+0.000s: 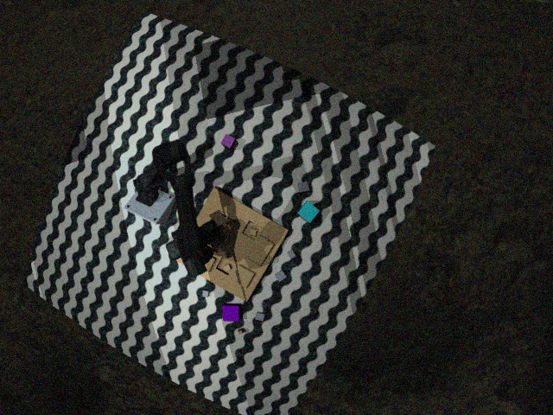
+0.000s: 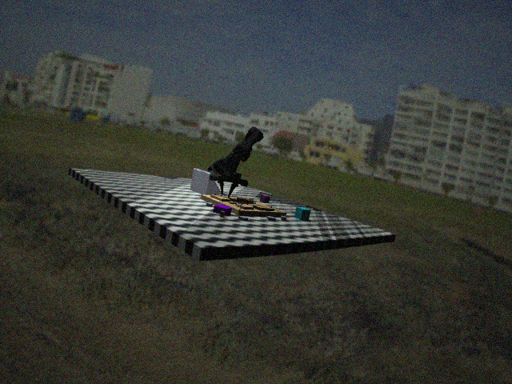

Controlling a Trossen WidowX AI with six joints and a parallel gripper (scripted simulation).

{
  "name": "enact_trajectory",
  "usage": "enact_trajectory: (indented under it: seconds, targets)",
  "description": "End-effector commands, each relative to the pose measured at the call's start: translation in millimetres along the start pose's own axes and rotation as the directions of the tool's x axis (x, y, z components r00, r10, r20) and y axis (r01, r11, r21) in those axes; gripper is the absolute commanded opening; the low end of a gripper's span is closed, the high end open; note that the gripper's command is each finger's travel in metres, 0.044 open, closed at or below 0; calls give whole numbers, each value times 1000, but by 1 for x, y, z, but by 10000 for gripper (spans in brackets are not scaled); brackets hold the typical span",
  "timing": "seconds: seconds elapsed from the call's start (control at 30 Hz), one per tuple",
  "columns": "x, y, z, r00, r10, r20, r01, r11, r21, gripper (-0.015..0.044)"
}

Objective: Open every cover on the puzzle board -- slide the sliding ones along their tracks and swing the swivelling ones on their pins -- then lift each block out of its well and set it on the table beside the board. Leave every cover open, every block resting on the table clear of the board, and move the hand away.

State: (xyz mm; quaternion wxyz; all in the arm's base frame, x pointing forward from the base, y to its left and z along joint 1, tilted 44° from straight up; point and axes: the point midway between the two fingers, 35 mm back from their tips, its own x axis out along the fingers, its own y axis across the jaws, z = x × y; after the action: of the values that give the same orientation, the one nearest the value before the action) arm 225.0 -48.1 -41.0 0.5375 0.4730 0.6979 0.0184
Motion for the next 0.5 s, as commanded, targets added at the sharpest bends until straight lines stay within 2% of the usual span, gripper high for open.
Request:
enact_trajectory:
  seconds: [0.0,0.47]
  targets:
    - [4,0,-2,1000,3,-6,-3,1000,7,144]
    - [9,0,1,1000,1,1,-1,1000,-1,137]
